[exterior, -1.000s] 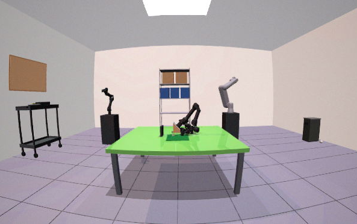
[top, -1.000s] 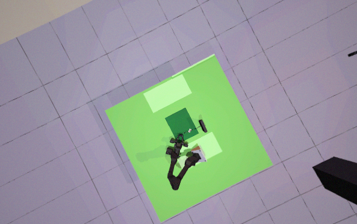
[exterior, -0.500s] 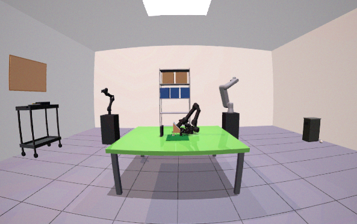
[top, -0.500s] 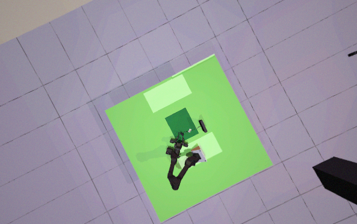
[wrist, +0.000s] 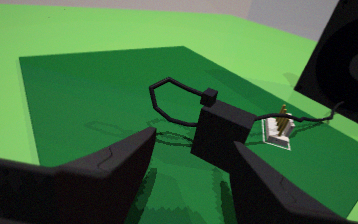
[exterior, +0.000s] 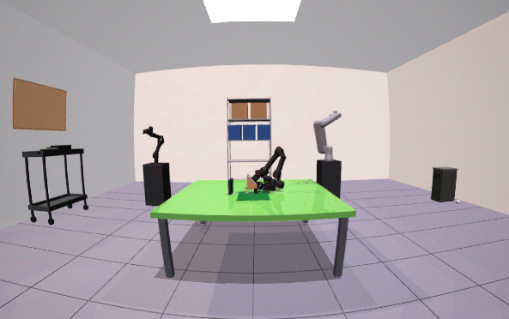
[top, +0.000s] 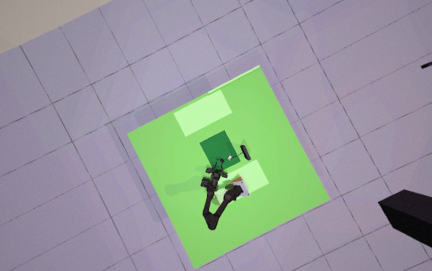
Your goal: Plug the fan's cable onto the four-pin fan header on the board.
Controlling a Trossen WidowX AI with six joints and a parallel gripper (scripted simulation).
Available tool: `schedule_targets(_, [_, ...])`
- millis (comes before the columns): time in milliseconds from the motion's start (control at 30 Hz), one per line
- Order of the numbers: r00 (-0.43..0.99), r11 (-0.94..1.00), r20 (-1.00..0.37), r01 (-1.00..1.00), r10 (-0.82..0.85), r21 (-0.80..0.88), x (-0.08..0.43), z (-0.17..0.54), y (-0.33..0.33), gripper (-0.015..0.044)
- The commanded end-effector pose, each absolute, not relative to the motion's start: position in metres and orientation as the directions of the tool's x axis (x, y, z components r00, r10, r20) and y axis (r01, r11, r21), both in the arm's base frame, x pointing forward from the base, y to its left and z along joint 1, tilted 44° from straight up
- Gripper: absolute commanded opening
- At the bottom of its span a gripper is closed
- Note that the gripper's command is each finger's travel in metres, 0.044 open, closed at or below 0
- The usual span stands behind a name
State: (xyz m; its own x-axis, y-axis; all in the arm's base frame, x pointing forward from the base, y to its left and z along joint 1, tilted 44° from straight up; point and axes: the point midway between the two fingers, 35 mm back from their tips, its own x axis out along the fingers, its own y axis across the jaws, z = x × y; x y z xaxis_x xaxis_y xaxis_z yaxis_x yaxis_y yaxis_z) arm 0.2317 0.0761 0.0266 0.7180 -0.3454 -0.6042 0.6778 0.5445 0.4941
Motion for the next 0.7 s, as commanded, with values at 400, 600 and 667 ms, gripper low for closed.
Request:
schedule_targets(400, [0.709,0.539,-0.617,0.685,-0.341,0.49,0.216,0.045,0.084,0.0205])
schedule_targets(600, [0.707,0.538,-0.62,0.687,-0.341,0.488,0.205,0.058,0.087,0.0205])
schedule_targets(667, [0.706,0.537,-0.62,0.688,-0.341,0.488,0.202,0.062,0.087,0.0205])
